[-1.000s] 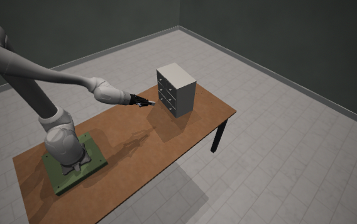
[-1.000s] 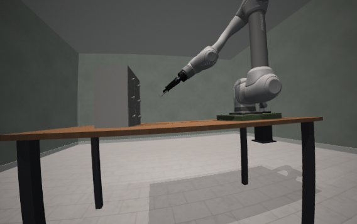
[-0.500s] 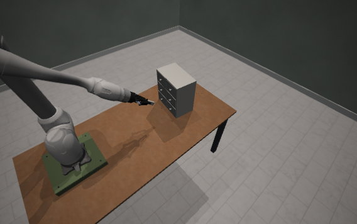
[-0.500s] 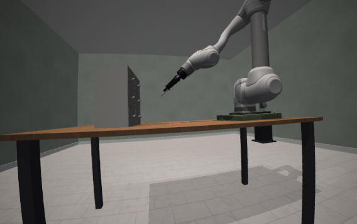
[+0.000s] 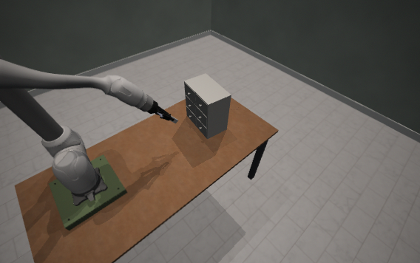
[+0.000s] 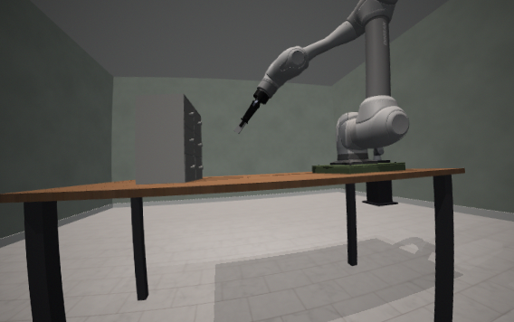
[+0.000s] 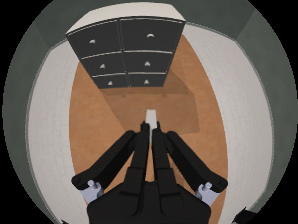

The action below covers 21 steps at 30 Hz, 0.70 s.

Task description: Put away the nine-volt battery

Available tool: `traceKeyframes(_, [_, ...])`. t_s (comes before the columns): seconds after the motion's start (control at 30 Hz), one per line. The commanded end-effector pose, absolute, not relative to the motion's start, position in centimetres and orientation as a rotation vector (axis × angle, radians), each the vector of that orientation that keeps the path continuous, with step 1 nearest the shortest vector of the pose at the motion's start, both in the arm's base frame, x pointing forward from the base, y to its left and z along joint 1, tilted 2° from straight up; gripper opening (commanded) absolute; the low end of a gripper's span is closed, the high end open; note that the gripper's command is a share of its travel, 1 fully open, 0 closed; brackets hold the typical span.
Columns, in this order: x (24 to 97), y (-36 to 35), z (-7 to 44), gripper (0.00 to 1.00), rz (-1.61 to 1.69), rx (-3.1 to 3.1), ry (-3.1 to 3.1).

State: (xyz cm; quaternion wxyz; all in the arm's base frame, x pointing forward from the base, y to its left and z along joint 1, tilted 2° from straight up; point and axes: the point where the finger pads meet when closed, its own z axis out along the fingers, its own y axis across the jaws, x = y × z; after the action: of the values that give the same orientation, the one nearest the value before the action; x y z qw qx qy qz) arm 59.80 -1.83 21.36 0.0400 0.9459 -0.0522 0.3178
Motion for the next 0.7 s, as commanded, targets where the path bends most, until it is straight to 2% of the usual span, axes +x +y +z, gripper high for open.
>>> traceKeyframes(0.0, [58.1, -2.2, 23.1, 0.00, 0.603, 3.090, -0.107])
traceKeyframes(0.2, [56.3, -2.1, 24.9, 0.00, 0.246, 3.150, -0.101])
traceKeyframes(0.67, [55.1, -2.1, 26.0, 0.00, 0.013, 3.167, -0.097])
